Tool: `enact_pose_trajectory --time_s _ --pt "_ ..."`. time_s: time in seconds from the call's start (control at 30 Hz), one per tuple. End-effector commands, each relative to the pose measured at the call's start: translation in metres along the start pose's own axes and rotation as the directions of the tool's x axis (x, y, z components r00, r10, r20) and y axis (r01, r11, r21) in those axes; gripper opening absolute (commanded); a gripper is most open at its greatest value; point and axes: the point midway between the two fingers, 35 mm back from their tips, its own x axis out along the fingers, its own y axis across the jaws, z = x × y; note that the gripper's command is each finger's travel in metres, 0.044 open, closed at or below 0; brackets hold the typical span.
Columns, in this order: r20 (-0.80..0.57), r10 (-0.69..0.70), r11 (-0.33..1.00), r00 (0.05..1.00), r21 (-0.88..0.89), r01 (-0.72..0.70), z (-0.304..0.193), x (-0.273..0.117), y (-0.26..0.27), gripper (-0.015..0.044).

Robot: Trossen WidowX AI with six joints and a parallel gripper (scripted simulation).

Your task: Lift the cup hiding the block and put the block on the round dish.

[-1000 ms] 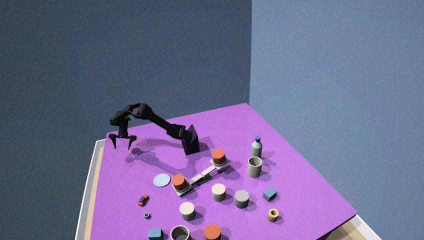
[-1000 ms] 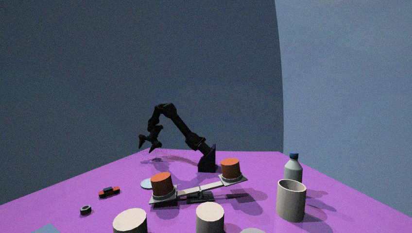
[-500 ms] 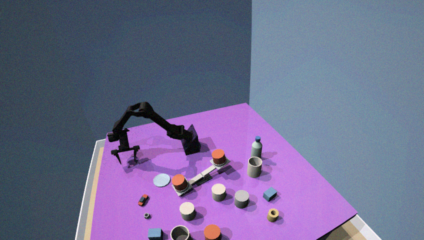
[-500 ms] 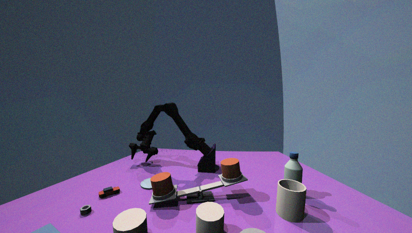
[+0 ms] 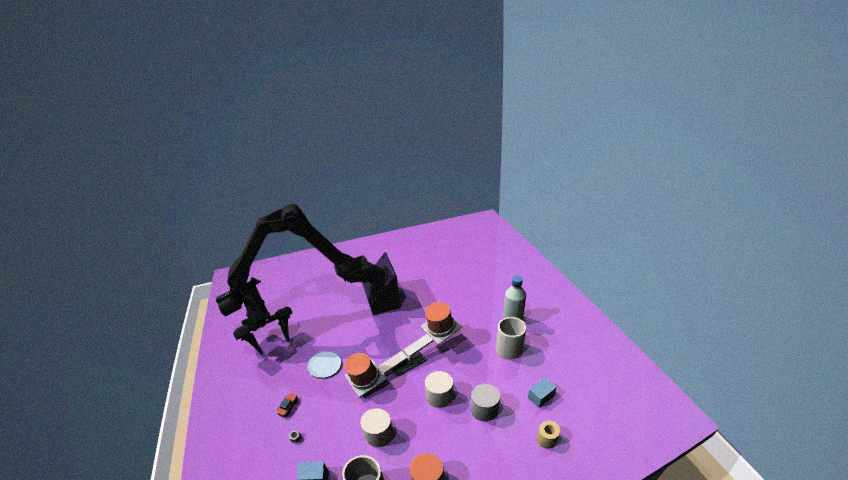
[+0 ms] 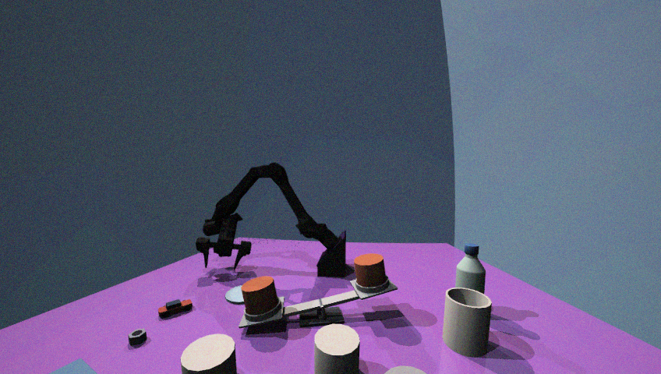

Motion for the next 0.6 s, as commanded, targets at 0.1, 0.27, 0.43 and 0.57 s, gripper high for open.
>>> enact_pose_trajectory --time_s 0.1,0.27,0.43,0.57 --pt "-0.06 -0.127 0.986 0.99 -0.119 0.119 -0.043 0.03 -0.013 0.044" --pt "-0.084 -0.207 0.957 0.975 -0.223 0.184 -0.07 0.045 -0.023 0.044" --pt "-0.095 -0.284 0.911 0.954 -0.336 0.238 -0.098 0.057 -0.035 0.044" --pt "-0.094 -0.342 0.862 0.935 -0.428 0.273 -0.119 0.064 -0.045 0.044"
